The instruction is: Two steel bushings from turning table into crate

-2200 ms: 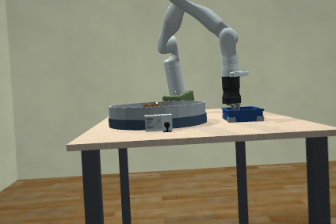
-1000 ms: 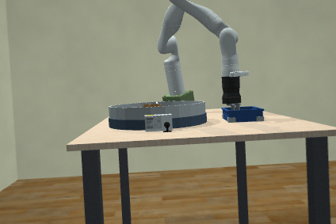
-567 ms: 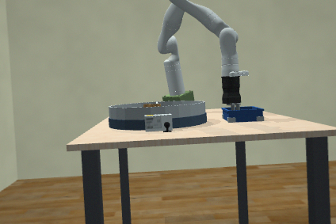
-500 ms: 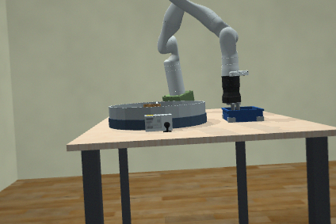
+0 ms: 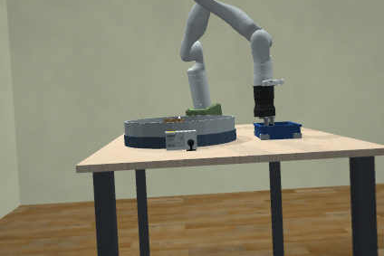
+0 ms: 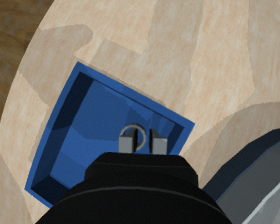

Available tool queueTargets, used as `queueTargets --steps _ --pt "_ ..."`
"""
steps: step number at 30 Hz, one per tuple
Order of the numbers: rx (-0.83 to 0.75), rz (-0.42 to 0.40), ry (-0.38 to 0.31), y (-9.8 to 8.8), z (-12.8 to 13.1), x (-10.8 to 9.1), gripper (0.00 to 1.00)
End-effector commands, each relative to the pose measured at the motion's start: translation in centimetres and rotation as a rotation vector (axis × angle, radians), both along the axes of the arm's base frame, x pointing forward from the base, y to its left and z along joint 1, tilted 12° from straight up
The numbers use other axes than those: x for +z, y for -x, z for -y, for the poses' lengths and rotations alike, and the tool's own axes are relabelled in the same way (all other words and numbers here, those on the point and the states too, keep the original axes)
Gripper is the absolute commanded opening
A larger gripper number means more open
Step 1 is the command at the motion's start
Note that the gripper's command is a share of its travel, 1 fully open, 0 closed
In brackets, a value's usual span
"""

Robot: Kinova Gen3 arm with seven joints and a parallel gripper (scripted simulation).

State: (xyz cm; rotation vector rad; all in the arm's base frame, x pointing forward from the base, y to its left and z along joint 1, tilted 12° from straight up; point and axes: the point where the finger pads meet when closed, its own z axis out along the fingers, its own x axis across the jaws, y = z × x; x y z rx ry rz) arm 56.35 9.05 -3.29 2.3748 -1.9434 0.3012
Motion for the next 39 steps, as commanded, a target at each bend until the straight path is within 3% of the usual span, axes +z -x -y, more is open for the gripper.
queueTargets --steps 1,39 --pt "0.001 0.004 -0.001 -0.1 -0.1 0.5 0.42" --pt "0.001 0.004 -0.001 0.1 -0.5 1.7 0.42"
